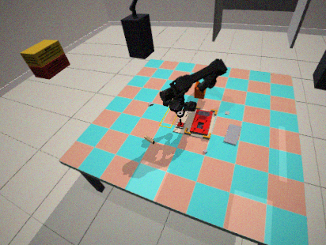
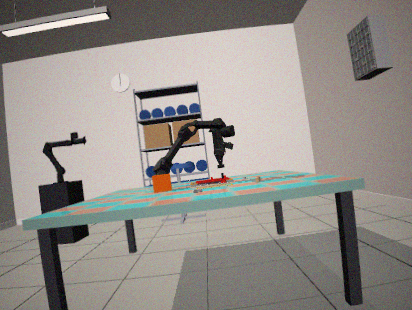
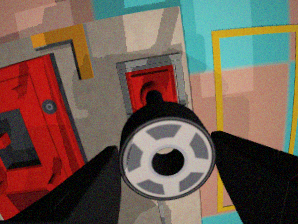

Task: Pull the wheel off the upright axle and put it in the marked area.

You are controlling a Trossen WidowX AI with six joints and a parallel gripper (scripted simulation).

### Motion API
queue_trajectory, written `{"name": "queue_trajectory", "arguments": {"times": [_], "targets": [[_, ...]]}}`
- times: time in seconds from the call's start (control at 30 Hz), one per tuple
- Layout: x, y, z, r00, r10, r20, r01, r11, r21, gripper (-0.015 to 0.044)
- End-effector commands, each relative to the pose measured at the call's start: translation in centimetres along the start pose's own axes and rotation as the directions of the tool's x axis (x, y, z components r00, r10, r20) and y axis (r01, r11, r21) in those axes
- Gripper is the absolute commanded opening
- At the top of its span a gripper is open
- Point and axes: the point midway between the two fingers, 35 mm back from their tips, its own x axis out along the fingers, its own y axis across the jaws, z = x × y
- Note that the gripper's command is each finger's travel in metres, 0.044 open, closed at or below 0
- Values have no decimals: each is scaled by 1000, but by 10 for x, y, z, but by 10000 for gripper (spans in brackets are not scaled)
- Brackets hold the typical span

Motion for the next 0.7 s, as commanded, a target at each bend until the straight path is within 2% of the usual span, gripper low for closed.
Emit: {"name": "queue_trajectory", "arguments": {"times": [0.0,0.67], "targets": [[0,-1,0,1000,0,0,0,1000,0,0],[-11,-97,-53,1000,-15,4,15,1000,-10,0]]}}
